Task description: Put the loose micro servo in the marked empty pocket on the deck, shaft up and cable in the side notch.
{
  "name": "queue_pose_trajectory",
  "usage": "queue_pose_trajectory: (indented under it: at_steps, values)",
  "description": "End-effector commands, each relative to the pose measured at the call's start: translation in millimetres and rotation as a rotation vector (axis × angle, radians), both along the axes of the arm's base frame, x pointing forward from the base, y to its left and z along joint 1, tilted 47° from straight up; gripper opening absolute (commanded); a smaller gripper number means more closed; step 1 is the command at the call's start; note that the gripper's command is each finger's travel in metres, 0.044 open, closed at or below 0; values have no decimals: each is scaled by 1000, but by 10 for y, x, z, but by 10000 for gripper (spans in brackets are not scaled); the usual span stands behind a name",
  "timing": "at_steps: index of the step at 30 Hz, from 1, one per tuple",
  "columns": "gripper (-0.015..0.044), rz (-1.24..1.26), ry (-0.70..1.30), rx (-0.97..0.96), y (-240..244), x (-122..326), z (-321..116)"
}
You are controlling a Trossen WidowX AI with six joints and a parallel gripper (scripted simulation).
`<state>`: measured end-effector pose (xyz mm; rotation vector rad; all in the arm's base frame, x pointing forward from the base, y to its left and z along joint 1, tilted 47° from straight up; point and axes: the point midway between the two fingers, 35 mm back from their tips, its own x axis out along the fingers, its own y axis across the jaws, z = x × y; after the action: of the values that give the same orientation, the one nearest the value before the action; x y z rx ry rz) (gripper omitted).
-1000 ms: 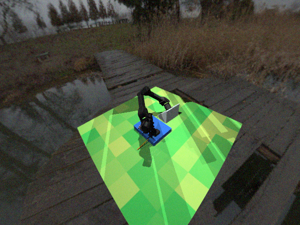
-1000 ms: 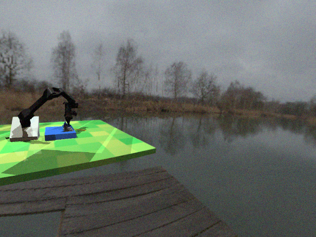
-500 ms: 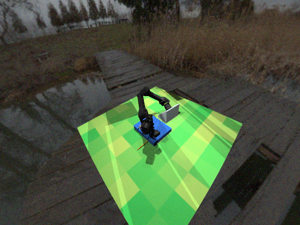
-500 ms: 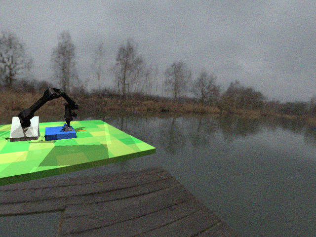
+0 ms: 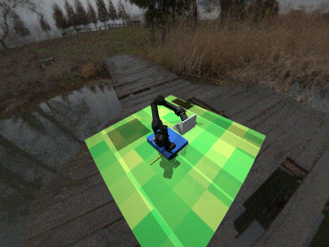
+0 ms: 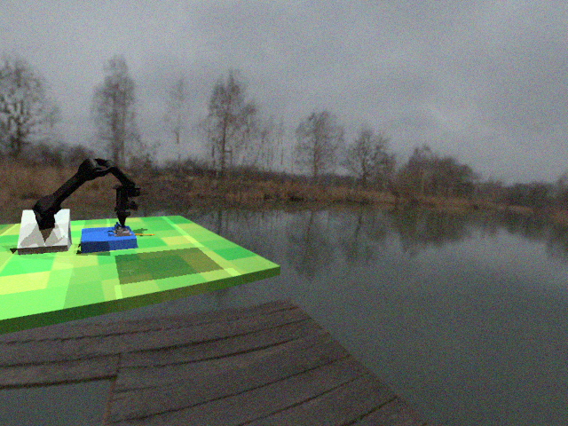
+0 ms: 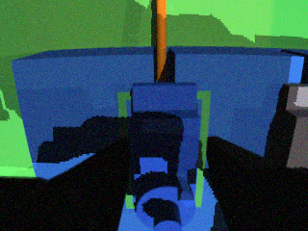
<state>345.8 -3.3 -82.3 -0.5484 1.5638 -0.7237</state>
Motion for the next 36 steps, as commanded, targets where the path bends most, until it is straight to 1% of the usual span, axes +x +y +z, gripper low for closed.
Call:
queue_pose_trajectory:
  at_steps: [1, 7, 11, 13, 16, 17, 24, 31, 36]
  values:
    - [187, 3, -15, 7, 194, 33, 186]
    - [187, 3, -14, 7, 240, -14, 191]
    - [292, 14, -8, 11, 401, -207, 277]
    - [345, 12, -8, 16, 562, -426, 391]
    - [424, 5, -7, 15, 787, -870, 603]
    - [440, 4, -7, 13, 817, -953, 640]
    - [440, 4, -7, 12, 842, -977, 666]
    - [440, 22, -9, 16, 1198, -931, 996]
    - [440, 23, -9, 16, 1210, -931, 1008]
